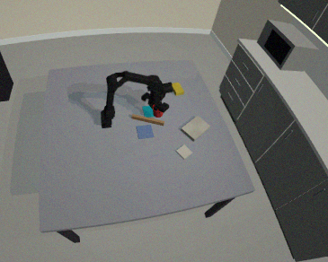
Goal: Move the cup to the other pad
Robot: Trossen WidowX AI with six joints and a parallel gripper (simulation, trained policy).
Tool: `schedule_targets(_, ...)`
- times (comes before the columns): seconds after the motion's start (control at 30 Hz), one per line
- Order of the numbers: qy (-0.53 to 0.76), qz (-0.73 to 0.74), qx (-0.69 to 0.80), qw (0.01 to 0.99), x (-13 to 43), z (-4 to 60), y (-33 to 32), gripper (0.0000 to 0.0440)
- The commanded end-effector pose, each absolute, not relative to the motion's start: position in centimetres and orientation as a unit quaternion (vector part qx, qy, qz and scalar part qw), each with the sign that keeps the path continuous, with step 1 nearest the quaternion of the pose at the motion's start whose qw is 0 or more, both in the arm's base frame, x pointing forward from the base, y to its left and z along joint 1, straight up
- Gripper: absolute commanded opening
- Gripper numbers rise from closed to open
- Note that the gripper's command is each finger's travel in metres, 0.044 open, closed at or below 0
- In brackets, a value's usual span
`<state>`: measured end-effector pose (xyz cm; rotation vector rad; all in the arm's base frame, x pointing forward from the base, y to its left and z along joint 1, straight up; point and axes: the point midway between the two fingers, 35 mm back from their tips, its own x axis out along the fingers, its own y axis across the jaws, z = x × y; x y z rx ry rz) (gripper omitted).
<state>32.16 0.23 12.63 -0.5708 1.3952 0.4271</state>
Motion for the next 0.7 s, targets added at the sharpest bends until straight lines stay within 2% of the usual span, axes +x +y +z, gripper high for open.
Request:
schedule_targets(0.0, 0.616, 0.200, -0.262, 0.715, 32.9, 12.6, 1.8, 0.0000)
schedule_targets(0.67, 0.598, 0.234, -0.282, 0.713, 32.9, 9.8, 8.6, 0.0000)
